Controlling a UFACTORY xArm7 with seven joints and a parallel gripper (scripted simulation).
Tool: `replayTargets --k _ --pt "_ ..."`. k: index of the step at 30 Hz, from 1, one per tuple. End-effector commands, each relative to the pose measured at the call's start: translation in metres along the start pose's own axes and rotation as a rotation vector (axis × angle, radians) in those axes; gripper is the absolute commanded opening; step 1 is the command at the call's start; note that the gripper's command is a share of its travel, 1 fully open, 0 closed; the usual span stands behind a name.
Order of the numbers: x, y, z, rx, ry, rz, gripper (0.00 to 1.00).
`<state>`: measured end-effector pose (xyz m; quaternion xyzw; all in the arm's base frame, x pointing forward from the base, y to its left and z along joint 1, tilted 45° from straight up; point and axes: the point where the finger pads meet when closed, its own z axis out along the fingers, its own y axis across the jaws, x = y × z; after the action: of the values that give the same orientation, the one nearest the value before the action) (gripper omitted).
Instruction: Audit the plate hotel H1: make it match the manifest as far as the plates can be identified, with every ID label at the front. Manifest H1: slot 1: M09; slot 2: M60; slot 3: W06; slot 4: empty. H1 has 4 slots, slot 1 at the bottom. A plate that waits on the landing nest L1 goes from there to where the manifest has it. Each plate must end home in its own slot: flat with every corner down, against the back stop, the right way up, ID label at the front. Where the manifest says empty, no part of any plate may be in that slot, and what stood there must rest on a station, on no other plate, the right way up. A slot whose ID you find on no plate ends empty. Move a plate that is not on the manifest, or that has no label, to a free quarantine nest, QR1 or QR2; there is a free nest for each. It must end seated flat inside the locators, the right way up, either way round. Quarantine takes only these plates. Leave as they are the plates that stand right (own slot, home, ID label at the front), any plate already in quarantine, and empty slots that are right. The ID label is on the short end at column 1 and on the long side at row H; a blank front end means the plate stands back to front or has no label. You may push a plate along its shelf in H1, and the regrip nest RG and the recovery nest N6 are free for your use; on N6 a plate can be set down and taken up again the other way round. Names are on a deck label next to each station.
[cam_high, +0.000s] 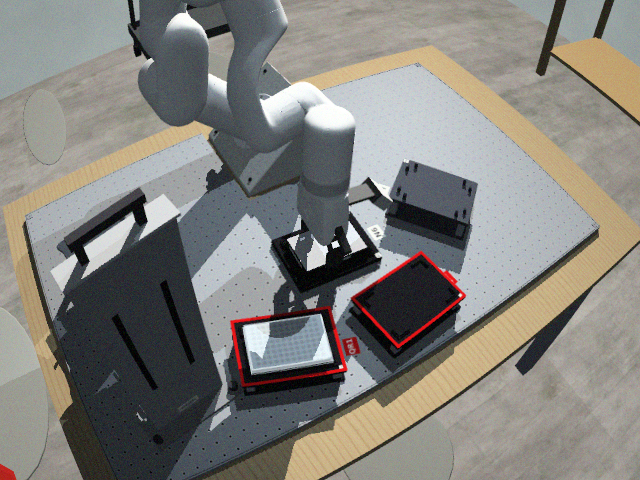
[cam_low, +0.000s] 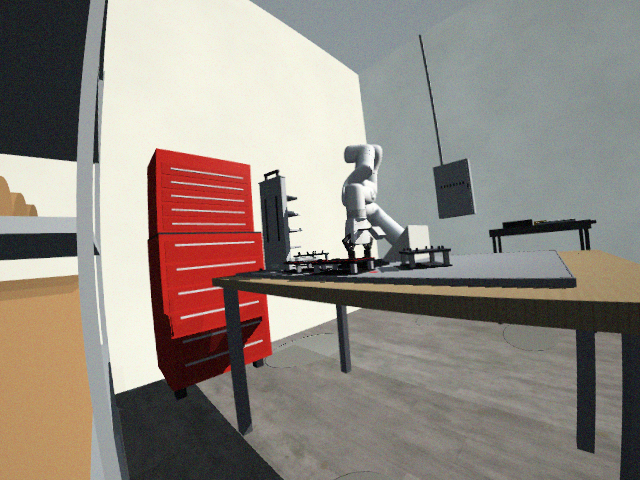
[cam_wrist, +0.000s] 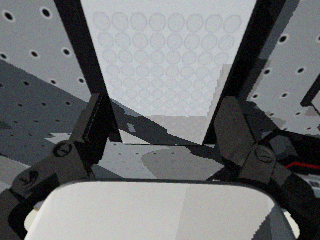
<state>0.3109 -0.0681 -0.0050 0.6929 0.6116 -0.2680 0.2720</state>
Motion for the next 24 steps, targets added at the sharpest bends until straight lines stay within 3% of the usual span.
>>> replayTargets --k 1,22,23,24 --pt "0.0008 0.0011 0.0019 -0.003 0.002 0.0 1.0" --pt "0.0009 0.0011 0.0025 -0.003 0.002 0.0 1.0" --pt "0.0009 0.0011 0.002 -0.003 0.002 0.0 0.0" --pt "0.0009 0.0011 0.002 -0.003 0.002 0.0 0.0"
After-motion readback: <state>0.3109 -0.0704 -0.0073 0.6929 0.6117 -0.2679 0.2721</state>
